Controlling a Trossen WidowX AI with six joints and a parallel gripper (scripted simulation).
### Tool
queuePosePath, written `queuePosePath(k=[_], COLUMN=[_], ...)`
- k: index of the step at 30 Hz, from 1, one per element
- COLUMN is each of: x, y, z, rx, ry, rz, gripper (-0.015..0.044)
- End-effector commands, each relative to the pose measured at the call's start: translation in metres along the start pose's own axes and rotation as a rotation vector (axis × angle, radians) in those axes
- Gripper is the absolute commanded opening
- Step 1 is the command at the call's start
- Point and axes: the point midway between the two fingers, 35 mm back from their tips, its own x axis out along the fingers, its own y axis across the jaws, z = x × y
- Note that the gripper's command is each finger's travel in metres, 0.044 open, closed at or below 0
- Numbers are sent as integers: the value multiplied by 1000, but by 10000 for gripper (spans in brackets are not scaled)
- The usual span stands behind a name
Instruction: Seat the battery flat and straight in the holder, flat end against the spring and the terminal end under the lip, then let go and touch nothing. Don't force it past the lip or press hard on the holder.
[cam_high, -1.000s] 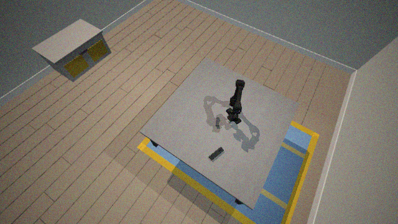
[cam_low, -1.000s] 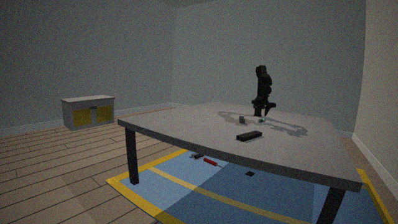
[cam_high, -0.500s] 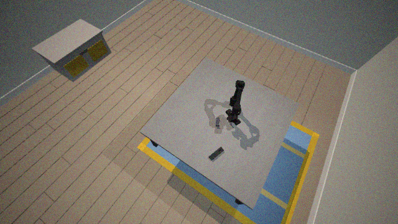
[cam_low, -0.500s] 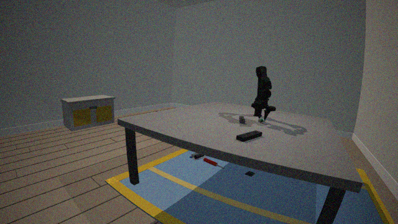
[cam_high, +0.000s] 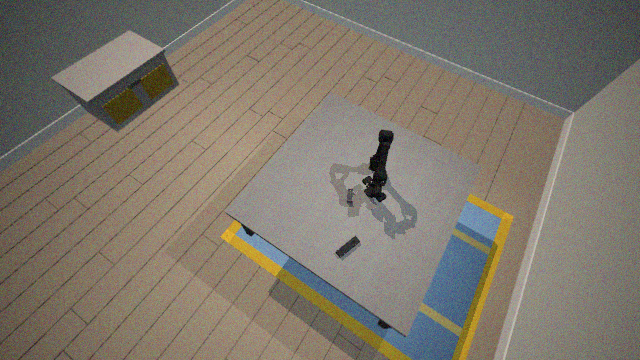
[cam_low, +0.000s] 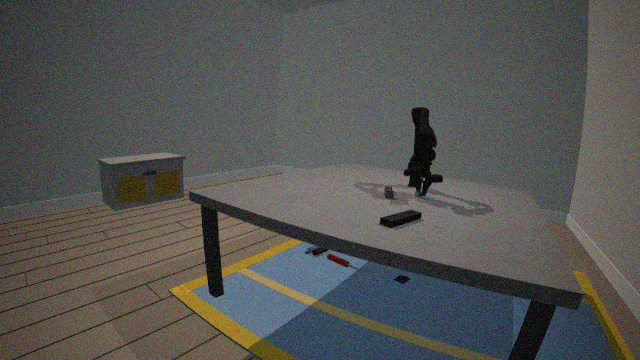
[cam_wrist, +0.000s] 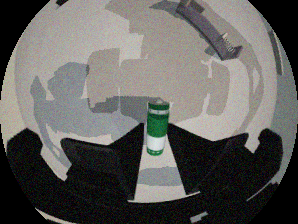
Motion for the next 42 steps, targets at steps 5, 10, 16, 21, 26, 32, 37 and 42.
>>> queuePosePath(k=[5, 10, 16, 21, 26, 32, 37, 42], x=[2, -1, -46, -48, -54, -61, -67, -71], y=[-1, -1, -1, -1, -4, -12, -23, -37], z=[-1, 0, 0, 0, 22, 53, 79, 105], rx=[4, -68, 2, -1, -135, -321, -478, -636], ry=[5, -3, 5, 5, 2, -1, -4, -7], rz=[-5, -20, -5, -5, -4, -5, -6, -8], gripper=[70, 70, 70, 70, 70, 70, 70, 70])
